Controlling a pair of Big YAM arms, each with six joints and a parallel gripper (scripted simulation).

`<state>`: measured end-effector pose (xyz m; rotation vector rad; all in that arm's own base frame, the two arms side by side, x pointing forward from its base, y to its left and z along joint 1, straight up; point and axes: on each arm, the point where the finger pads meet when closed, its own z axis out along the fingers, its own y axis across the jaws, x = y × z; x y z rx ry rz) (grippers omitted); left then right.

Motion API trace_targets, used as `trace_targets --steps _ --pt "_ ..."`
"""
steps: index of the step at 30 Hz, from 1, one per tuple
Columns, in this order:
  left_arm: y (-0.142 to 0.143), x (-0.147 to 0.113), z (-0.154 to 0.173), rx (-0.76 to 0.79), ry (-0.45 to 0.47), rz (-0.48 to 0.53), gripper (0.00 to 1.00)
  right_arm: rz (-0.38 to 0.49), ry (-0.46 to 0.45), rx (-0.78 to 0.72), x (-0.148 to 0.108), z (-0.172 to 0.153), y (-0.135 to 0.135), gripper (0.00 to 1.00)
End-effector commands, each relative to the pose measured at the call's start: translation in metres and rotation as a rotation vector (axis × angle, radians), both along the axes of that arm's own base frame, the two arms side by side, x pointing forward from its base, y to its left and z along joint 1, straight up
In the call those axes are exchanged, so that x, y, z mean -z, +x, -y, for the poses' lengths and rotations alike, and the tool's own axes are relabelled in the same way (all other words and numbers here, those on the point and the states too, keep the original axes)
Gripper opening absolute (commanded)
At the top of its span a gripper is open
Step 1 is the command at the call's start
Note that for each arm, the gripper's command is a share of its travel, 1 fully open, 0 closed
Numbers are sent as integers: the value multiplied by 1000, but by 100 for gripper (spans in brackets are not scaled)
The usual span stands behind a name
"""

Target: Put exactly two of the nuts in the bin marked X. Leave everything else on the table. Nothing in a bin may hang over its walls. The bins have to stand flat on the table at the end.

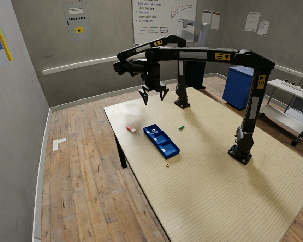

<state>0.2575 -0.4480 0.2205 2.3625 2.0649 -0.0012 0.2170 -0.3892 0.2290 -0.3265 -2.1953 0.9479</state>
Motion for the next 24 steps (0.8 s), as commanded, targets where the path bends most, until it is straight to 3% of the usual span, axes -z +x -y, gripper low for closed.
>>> trace_targets --steps 1,24 --pt "-2 1 10 2 -5 2 100 8 -8 11 -4 3 -4 100" --pt "-2 4 10 2 -3 1 100 8 -8 11 -4 3 -4 100"
